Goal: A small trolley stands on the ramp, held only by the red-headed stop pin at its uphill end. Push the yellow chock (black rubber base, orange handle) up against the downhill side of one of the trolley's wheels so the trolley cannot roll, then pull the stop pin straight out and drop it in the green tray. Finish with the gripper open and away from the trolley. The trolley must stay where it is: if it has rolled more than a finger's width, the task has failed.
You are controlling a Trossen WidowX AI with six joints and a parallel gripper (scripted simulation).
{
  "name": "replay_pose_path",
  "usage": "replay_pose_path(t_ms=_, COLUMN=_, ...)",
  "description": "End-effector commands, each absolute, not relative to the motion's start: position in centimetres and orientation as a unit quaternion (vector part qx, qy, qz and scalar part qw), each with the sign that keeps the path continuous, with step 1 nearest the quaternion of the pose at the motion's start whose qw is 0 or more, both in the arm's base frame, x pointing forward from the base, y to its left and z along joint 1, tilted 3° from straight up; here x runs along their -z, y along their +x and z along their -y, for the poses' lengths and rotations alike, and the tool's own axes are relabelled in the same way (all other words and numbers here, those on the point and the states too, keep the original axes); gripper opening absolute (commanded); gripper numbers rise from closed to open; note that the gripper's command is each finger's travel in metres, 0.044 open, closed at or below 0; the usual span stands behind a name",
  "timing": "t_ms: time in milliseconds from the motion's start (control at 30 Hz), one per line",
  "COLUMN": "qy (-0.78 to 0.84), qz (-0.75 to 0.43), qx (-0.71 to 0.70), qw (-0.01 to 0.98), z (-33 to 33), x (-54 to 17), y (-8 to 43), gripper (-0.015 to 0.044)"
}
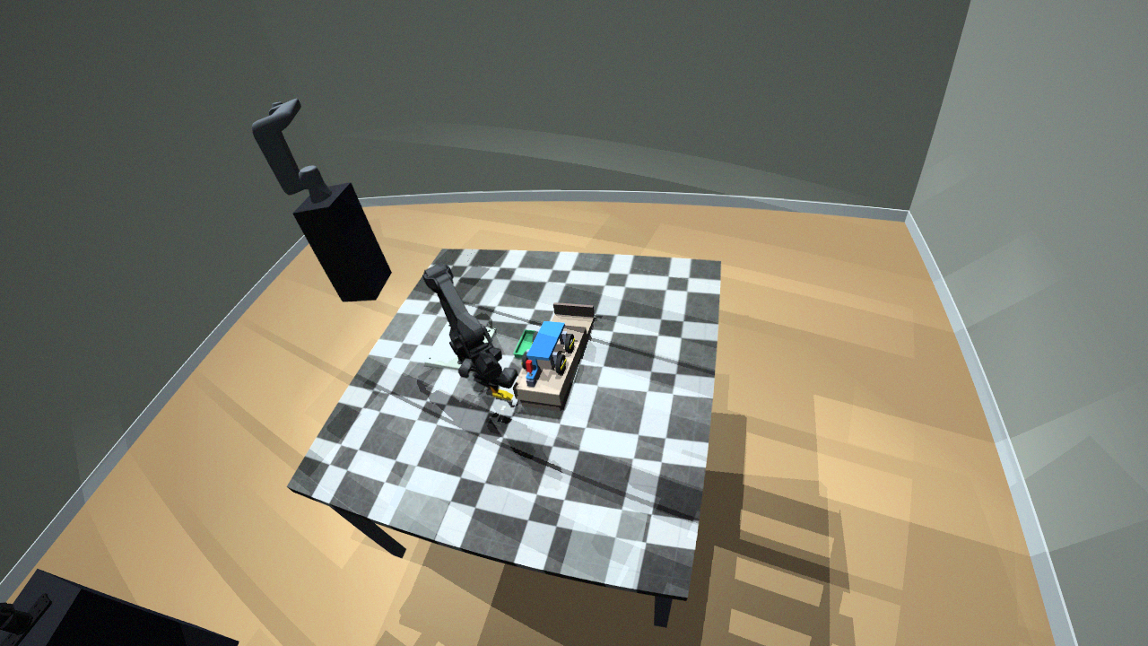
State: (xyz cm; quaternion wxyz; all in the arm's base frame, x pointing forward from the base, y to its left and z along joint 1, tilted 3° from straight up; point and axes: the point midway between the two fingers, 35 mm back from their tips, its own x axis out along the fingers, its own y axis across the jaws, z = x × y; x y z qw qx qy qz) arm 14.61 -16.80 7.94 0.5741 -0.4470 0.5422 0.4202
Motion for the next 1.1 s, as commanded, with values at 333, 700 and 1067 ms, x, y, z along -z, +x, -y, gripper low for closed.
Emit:
replay_pose_path(t_ms=333, qy=-0.450, qz=-0.544, qx=-0.416, qw=0.573, z=16.7, x=-12.4, y=14.3, gripper=0.0000)
replay_pose_path(t_ms=700, qy=-0.450, qz=-0.544, qx=-0.416, qw=0.573, z=16.7, x=-15.7, y=14.1, gripper=0.0000)
replay_pose_path(t_ms=1067, qy=-0.450, qz=-0.544, qx=-0.416, qw=0.573, z=16.8, x=-19.2, y=14.0, gripper=0.0000)
